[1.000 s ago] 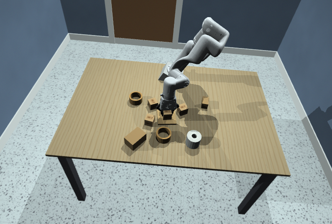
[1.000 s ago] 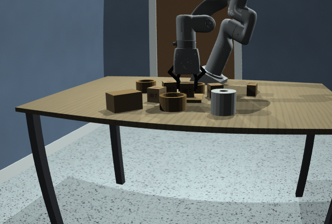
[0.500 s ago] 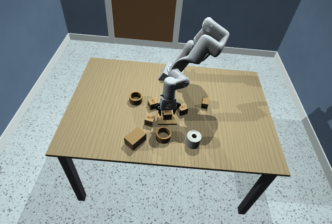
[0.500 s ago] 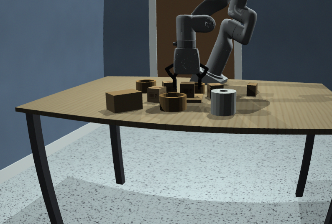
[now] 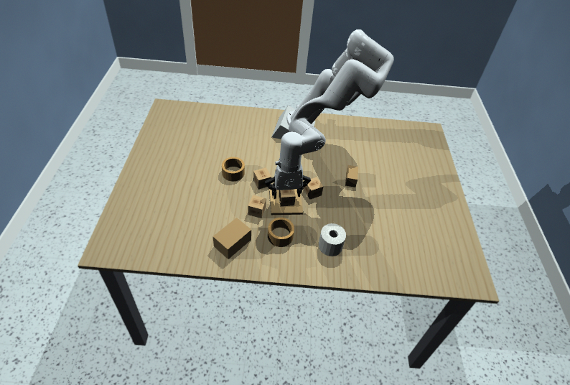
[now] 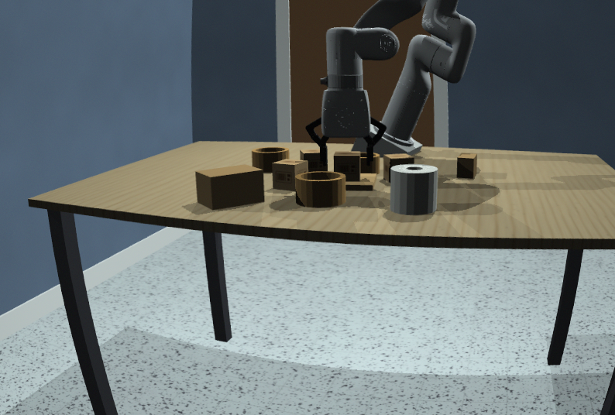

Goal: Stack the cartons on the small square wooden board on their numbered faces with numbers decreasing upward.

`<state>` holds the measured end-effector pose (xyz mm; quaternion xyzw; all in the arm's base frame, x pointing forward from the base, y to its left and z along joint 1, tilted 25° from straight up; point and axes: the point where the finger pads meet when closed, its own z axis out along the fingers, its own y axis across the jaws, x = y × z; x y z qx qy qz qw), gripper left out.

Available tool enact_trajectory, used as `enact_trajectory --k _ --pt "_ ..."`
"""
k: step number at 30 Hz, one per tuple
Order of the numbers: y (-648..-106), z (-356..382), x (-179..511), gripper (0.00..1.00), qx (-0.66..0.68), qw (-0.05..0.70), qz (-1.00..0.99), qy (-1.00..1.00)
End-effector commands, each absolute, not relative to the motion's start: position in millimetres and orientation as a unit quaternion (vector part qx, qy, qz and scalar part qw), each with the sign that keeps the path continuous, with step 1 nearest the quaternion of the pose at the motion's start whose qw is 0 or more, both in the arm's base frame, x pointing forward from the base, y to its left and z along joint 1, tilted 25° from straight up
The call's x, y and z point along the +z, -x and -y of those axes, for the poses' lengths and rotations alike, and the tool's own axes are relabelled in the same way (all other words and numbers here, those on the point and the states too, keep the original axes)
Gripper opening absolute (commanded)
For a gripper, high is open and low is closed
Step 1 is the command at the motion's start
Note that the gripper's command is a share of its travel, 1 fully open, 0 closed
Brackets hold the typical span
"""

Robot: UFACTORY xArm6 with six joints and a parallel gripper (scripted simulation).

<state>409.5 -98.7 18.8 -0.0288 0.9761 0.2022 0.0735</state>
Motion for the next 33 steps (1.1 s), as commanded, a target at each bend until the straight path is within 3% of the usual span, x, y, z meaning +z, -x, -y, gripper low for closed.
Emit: enact_trajectory --k 1,11,33 --pt "-411 100 20 1.0 0.201 0.075 -0.976 0.029" --pt "-400 125 76 1.0 0.2 0.074 -0.977 0.028" --pt "-400 125 76 1.0 0.2 0.074 -0.977 0.028"
